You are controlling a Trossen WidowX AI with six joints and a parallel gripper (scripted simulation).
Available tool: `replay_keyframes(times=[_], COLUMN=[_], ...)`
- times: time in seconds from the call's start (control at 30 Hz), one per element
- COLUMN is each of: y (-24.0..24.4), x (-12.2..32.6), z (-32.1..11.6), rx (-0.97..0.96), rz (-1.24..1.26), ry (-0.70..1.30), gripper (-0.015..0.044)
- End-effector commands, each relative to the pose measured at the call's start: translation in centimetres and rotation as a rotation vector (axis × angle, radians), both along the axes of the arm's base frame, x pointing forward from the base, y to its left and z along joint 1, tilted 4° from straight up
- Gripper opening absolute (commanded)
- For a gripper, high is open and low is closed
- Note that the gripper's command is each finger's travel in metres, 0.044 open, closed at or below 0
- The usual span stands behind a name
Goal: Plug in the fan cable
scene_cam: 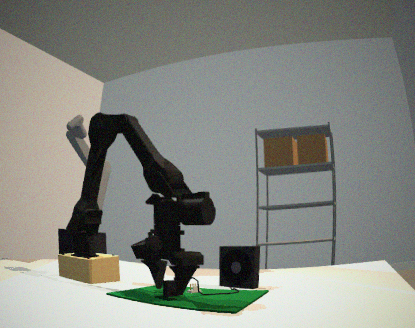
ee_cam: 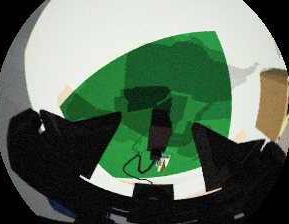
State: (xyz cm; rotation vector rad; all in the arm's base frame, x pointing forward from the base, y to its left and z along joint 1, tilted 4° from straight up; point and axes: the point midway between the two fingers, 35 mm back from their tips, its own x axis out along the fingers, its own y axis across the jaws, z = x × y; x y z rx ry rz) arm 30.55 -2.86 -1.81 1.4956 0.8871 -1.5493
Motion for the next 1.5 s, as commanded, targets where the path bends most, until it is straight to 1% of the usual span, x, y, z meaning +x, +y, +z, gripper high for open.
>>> replay_keyframes(times=[0.0,0.47,0.57,0.67,0.73,0.87,0.93,1.07,1.13,1.47], y=[0.0,0.0,0.0,0.3,0.4,0.4,1.4,7.2,9.3,9.5], x=[0.0,0.0,0.1,0.1,0.0,0.1,0.4,1.5,1.6,1.6], z=[0.0,0.0,0.3,3.9,5.0,4.9,4.9,4.4,4.2,4.1], rx=[0.000,0.000,0.000,-0.004,-0.005,-0.005,-0.004,0.001,0.002,0.002], rz=[0.000,0.000,0.000,0.003,0.004,0.004,0.010,0.045,0.057,0.059], ry=[-0.001,-0.001,-0.001,0.003,0.004,0.004,0.004,0.006,0.007,0.007], gripper=[0.0361,0.0000,0.0000,0.0000,0.0000,0.0000,0.0000,0.0000,0.0000,0.0000])
